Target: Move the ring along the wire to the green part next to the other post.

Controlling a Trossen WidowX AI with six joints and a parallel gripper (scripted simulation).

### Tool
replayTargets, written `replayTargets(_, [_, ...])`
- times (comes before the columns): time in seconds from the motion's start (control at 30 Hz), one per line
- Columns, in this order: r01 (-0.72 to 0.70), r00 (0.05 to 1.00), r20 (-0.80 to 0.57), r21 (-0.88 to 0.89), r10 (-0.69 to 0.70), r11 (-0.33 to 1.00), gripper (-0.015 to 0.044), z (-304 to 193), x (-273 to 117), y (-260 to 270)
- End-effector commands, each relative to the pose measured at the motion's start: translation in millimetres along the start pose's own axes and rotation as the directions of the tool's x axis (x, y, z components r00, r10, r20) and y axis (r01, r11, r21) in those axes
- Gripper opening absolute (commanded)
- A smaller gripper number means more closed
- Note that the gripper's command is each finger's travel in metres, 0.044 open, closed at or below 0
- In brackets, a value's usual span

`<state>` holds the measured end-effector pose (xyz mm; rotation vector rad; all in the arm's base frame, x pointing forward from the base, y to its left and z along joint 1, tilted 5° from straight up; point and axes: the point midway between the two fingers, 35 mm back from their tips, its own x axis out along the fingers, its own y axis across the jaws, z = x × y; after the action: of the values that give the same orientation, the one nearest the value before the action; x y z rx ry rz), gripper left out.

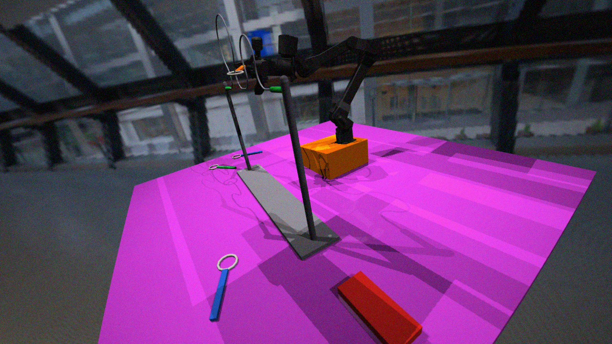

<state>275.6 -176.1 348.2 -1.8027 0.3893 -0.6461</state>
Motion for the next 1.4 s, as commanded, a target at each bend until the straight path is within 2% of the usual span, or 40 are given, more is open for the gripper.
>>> replayTargets(0.0, [-0.045, 0.999, -0.014, 0.079, 0.046, 0.996, -0.0150, -0.3, -2.2, 14.1])
replayTargets(0.63, [-0.252, 0.958, 0.001, 0.472, 0.285, 0.845, -0.0150, 20.1, -22.6, 81.1])
replayTargets(1.37, [-0.393, 0.851, 0.137, 0.806, 0.506, 0.442, -0.0150, 74.8, -60.6, 132.9])
